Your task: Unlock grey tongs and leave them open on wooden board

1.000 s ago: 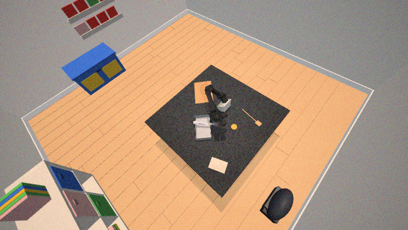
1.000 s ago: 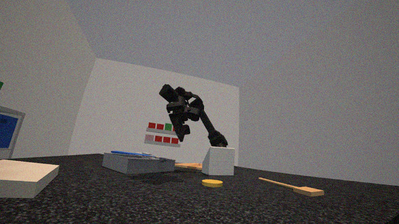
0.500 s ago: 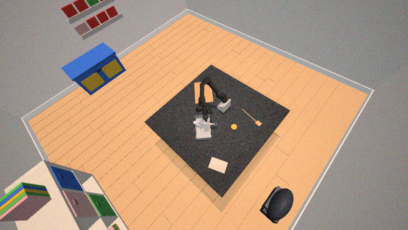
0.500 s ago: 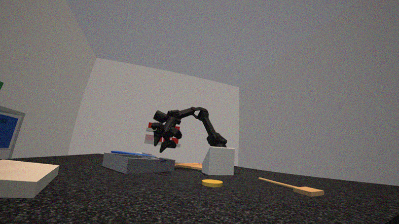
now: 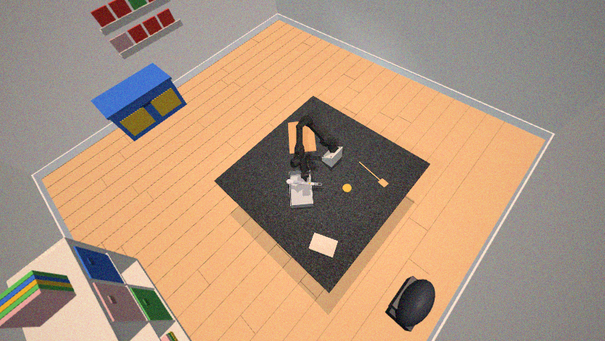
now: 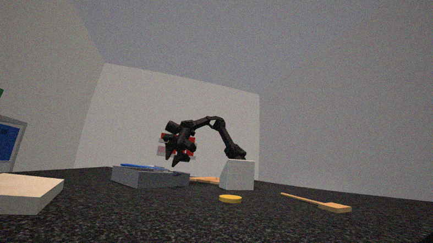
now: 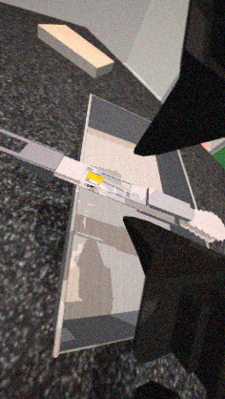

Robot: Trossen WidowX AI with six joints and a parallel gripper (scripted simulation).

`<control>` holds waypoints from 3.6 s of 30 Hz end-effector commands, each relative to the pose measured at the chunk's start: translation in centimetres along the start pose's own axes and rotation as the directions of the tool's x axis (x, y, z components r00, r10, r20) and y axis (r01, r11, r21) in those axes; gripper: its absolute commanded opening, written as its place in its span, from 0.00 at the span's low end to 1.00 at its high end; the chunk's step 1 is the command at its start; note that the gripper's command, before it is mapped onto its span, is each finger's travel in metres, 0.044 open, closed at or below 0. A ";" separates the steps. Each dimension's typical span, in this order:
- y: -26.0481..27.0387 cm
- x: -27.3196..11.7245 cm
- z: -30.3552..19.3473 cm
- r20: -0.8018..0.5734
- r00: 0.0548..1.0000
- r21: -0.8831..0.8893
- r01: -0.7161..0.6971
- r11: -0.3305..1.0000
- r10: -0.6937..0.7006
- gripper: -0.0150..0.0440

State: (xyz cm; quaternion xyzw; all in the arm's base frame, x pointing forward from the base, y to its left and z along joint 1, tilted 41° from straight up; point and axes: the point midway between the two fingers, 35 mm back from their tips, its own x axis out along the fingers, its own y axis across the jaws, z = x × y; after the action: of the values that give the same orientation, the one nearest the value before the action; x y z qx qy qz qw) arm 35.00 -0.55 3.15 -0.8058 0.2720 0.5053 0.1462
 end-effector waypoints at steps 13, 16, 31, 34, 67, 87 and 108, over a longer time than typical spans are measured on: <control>-0.1 2.6 -0.1 0.000 1.000 -0.005 -0.004 1.000 0.004 0.69; -0.1 3.1 -0.1 -0.001 1.000 -0.005 -0.004 1.000 0.004 0.69; 0.0 5.6 -0.1 -0.001 1.000 -0.005 -0.005 1.000 0.005 0.69; 0.1 6.1 0.0 -0.001 1.000 -0.005 -0.005 1.000 0.005 0.69; 0.1 7.1 0.0 -0.006 1.000 -0.001 -0.007 1.000 0.007 0.20; -3.8 0.5 0.0 0.000 1.000 -0.004 -0.002 1.000 0.002 0.00; -3.1 0.8 0.6 0.036 0.942 0.177 -0.335 0.925 0.335 0.00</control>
State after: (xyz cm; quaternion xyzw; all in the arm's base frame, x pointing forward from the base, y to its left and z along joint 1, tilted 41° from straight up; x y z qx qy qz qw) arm 36.48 1.84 1.77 -0.7362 0.4262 0.5081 0.1348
